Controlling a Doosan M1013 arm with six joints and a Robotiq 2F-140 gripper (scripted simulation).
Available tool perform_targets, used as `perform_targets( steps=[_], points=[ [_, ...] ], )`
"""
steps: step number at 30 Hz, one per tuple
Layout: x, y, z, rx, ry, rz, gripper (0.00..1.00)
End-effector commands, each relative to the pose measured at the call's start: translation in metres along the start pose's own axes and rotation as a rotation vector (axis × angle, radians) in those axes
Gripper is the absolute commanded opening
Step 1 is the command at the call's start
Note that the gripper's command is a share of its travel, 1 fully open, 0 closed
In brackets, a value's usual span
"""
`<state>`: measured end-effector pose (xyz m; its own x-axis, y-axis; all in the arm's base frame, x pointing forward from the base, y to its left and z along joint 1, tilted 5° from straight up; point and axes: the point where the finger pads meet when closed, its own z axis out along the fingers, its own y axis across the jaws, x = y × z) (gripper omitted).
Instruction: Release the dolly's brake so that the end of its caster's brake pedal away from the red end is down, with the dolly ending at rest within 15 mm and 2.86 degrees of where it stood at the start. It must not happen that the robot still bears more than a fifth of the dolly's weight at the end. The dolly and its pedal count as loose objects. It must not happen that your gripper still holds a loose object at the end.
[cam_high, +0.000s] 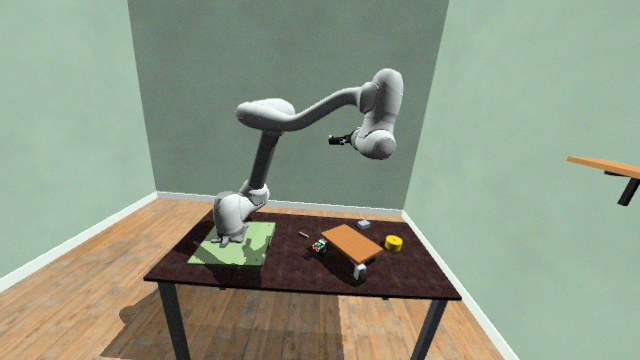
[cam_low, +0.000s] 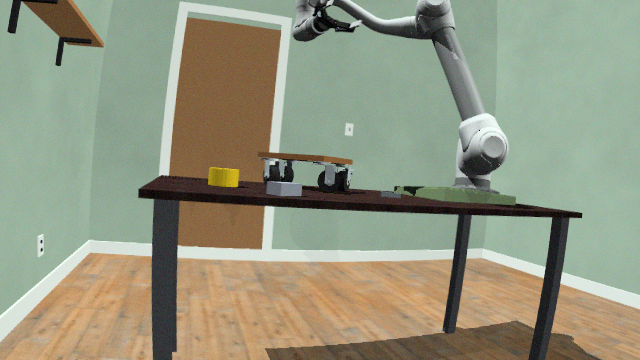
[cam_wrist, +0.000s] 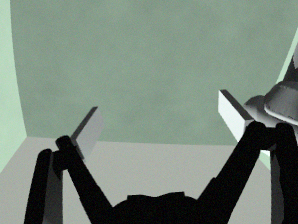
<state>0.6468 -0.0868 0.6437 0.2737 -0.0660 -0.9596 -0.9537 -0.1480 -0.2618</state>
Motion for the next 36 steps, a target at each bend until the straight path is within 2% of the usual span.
perform_targets(
  steps=[1,17,18,21,23,26,27,28,29,30,32,34,35,36],
  points=[
    [0.0,0.0,0.0,0.0,0.0,0.0,1.0],
    [0.0,0.0,0.0,0.0,0.0,0.0,1.0],
    [0.0,0.0,0.0,0.0,0.001,0.0,0.0],
    [0.014,-0.001,0.009,0.007,0.034,0.017,0.0],
    [0.044,-0.002,0.024,0.017,0.104,0.046,0.0],
    [0.103,0.009,0.046,0.011,0.304,0.1,0.0],
    [0.117,0.011,0.053,0.011,0.304,0.1,0.0],
    [0.132,0.018,0.054,-0.005,0.394,0.112,0.0],
    [0.146,0.021,0.06,-0.005,0.394,0.112,0.0],
    [0.16,0.029,0.06,-0.031,0.494,0.117,0.0],
    [0.187,0.038,0.07,-0.031,0.494,0.117,0.0],
    [0.187,0.038,0.07,-0.031,0.494,0.117,0.0],
    [0.221,0.056,0.073,-0.069,0.6,0.114,0.0],
    [0.232,0.065,0.07,-0.119,0.708,0.1,0.0]
  ],
)
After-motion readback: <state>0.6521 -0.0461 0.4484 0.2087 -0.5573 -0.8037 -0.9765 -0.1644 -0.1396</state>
